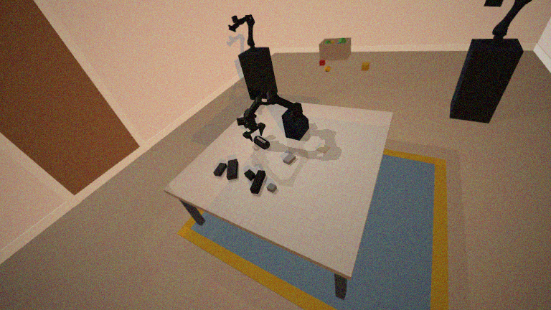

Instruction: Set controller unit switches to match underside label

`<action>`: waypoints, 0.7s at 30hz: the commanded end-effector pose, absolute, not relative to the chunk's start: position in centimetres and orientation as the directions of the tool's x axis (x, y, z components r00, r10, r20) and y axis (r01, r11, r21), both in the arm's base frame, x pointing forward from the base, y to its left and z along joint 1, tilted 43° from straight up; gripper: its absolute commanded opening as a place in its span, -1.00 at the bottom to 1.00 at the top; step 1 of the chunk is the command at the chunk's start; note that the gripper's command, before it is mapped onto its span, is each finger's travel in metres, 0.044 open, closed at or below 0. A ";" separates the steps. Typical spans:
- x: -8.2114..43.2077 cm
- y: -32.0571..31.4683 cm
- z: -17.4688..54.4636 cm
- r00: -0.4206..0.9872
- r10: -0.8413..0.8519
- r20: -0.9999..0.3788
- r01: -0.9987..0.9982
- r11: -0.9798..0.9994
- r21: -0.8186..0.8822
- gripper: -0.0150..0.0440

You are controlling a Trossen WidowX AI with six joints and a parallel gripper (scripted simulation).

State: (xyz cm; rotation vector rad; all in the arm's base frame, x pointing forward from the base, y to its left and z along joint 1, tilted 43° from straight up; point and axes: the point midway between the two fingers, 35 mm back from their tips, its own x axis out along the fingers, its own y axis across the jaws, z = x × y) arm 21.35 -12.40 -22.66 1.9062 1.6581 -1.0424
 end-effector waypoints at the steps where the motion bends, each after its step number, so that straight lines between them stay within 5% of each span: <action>1: 21.2 -11.8 -23.1 0.015 0.665 -0.747 0.961 -0.217 -0.174 1.00; 6: 21.2 -11.5 -23.5 0.016 0.665 -0.746 0.960 -0.218 -0.174 1.00; 11: 21.2 -11.5 -23.5 0.016 0.665 -0.746 0.960 -0.218 -0.174 0.61; 21: 21.2 -11.5 -23.5 0.016 0.665 -0.746 0.960 -0.218 -0.174 0.61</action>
